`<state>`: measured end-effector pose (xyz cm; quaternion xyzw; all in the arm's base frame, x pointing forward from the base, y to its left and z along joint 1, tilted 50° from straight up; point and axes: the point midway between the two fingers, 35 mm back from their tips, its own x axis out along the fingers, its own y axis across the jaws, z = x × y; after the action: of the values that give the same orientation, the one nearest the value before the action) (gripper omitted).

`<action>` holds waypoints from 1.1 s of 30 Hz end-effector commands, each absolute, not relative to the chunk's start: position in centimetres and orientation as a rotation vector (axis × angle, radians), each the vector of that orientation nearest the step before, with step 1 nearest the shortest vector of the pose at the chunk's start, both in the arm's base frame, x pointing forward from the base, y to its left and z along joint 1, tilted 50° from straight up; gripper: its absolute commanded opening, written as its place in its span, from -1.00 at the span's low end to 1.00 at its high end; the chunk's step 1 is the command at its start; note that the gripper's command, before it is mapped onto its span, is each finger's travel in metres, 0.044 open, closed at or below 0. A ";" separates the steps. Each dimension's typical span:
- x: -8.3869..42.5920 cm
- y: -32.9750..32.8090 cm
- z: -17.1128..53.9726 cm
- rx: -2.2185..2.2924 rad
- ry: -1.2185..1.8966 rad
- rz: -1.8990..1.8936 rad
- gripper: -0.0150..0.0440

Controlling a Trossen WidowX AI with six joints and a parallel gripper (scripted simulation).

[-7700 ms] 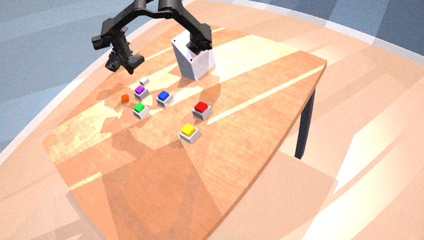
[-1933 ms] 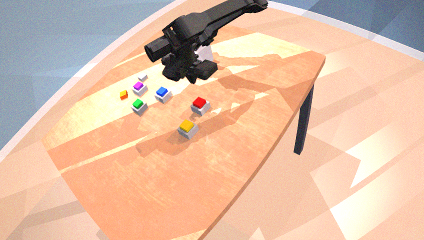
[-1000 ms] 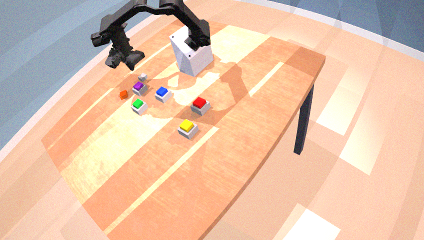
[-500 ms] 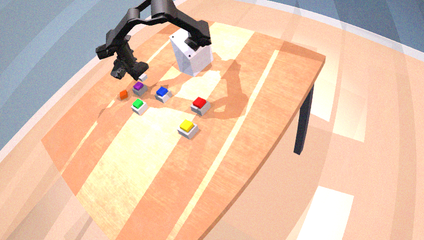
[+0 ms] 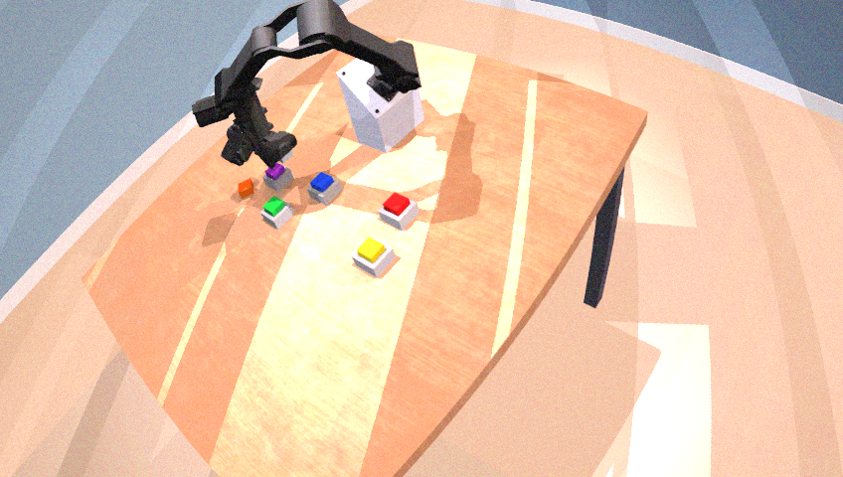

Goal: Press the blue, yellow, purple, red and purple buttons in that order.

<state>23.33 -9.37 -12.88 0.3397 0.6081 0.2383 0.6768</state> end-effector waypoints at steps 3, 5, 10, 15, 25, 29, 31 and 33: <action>23.3 -8.4 -13.5 0.777 1.369 0.538 -0.42; 23.3 -8.2 -13.7 0.777 1.369 0.538 -0.42; 23.3 -8.2 -13.7 0.777 1.369 0.538 -0.42; 23.3 -8.2 -13.7 0.777 1.369 0.538 -0.42; 23.3 -8.2 -13.7 0.777 1.369 0.538 -0.42; 22.9 -10.6 -11.7 0.775 1.369 0.537 -0.42; 22.8 -10.8 -11.5 0.776 1.369 0.537 -0.42; 22.8 -10.8 -11.5 0.776 1.369 0.537 -0.42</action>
<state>22.77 -10.14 -11.97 0.3510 0.6087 0.2381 0.6705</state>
